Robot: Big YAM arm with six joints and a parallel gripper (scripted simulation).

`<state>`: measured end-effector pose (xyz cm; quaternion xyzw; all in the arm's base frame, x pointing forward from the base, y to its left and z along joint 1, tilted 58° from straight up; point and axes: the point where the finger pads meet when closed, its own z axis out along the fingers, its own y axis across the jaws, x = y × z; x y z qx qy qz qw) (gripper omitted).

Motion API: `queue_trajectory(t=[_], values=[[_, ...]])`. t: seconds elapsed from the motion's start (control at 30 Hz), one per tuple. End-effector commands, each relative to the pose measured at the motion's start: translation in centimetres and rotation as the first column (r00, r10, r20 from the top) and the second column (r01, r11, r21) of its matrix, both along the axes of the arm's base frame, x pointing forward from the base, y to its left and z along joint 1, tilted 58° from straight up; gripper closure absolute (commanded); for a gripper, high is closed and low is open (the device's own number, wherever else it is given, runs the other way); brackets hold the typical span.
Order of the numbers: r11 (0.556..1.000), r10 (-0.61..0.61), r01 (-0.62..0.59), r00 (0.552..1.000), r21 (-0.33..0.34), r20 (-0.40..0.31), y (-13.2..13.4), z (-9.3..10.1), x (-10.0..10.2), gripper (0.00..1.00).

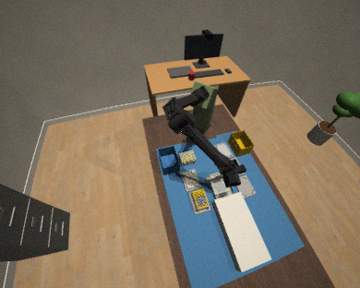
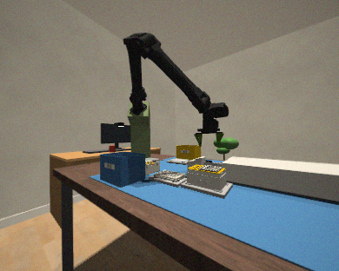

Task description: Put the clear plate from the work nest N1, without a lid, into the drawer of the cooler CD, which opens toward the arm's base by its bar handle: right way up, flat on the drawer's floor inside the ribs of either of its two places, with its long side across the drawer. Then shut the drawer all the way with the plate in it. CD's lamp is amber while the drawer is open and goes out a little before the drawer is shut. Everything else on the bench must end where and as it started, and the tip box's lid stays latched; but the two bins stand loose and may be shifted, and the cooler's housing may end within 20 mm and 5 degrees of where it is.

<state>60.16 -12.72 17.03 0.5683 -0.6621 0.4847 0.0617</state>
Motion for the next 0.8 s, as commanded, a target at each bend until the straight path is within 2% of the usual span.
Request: queue_trajectory(t=[0.0,0.47,0.5,0.53,0.6,0.77], values=[[1.000,0.016,-0.016,1.000,0.004,-0.007,1.3,-0.5,0.3,0.00],[1.000,0.016,-0.016,1.000,0.004,-0.007,1.3,-0.5,0.3,0.00],[1.000,0.023,-0.023,1.000,0.005,0.005,2.0,0.2,1.1,1.00],[1.000,0.016,-0.016,1.000,0.004,0.001,1.2,-0.9,0.2,1.00],[1.000,0.003,-0.003,1.000,-0.001,0.028,-0.2,0.6,-0.7,1.00],[1.000,0.000,0.000,1.000,-0.002,0.024,-0.9,-0.7,-2.3,1.00]])
